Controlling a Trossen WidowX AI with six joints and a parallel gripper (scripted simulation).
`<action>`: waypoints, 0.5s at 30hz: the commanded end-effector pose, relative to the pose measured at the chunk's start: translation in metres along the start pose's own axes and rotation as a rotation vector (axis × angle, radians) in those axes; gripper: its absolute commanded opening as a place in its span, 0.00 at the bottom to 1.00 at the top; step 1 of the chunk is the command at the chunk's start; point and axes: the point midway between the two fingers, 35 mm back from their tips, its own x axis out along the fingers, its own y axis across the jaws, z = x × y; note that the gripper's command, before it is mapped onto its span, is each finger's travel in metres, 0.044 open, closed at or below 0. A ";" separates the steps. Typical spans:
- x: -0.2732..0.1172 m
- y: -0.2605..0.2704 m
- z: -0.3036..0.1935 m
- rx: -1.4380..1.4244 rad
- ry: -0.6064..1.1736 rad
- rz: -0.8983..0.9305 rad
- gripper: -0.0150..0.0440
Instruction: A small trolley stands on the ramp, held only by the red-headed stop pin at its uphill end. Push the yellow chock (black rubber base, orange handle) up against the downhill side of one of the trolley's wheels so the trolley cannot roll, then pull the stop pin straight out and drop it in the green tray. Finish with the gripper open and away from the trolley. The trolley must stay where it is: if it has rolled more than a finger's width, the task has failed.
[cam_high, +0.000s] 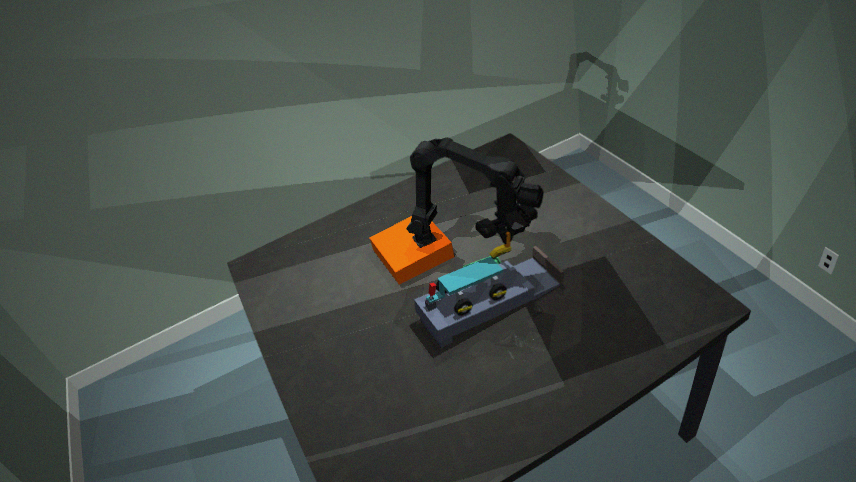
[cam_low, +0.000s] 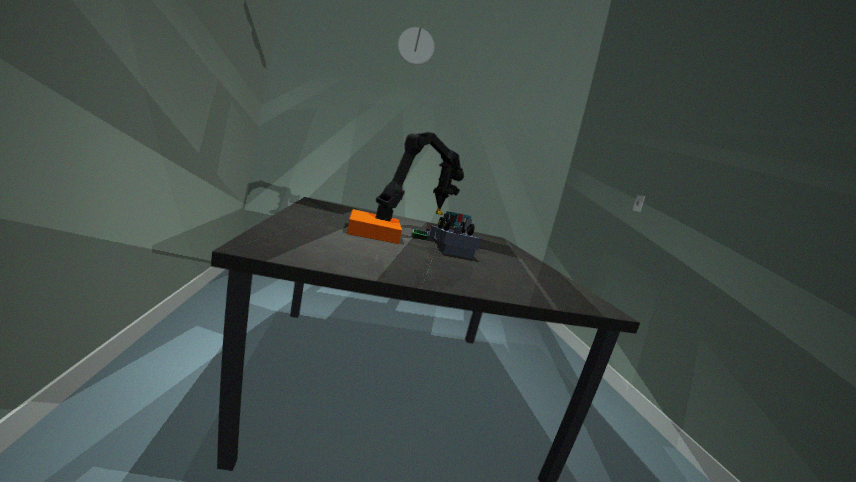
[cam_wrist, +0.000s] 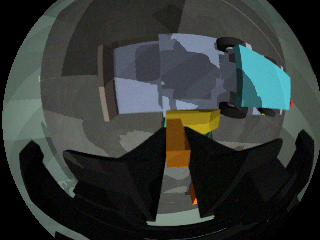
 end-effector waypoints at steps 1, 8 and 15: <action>0.011 -0.001 0.000 -0.004 0.003 -0.007 0.25; 0.028 0.000 0.000 -0.004 0.003 -0.007 0.25; 0.044 0.000 0.000 -0.004 0.003 -0.008 0.25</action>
